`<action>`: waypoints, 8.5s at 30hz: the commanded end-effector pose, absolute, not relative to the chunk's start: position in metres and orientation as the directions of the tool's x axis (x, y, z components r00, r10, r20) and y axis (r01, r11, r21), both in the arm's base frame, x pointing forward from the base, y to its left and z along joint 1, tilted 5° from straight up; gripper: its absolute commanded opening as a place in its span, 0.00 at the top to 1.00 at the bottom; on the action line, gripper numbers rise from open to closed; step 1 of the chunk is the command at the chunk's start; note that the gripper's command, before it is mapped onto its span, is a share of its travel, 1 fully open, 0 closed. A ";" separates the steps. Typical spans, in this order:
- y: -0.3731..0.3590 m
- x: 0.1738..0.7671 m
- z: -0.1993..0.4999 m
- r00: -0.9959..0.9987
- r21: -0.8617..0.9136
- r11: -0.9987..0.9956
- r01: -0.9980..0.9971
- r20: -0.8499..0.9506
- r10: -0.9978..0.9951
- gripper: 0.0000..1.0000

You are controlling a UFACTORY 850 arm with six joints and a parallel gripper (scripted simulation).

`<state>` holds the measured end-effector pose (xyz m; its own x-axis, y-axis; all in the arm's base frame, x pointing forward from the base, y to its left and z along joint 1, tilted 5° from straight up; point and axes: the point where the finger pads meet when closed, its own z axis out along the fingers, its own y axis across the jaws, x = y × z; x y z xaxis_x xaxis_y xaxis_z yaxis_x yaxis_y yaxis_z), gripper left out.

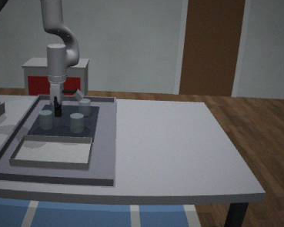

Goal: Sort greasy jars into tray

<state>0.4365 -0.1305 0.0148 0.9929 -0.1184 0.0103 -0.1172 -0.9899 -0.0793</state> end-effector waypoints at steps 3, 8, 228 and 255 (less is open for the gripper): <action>-0.131 0.437 0.015 0.993 -0.079 -0.990 -0.117 0.012 -0.118 1.00; -0.131 0.437 0.015 0.993 -0.079 -0.990 -0.117 0.012 -0.118 1.00; 0.039 0.464 0.029 0.993 -0.079 -0.990 -0.117 0.012 -0.118 1.00; 0.039 0.461 0.029 0.993 -0.079 -0.990 -0.117 0.012 -0.118 1.00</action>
<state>0.4610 0.0392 0.0285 0.9929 -0.1185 0.0110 -0.1173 -0.9900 -0.0781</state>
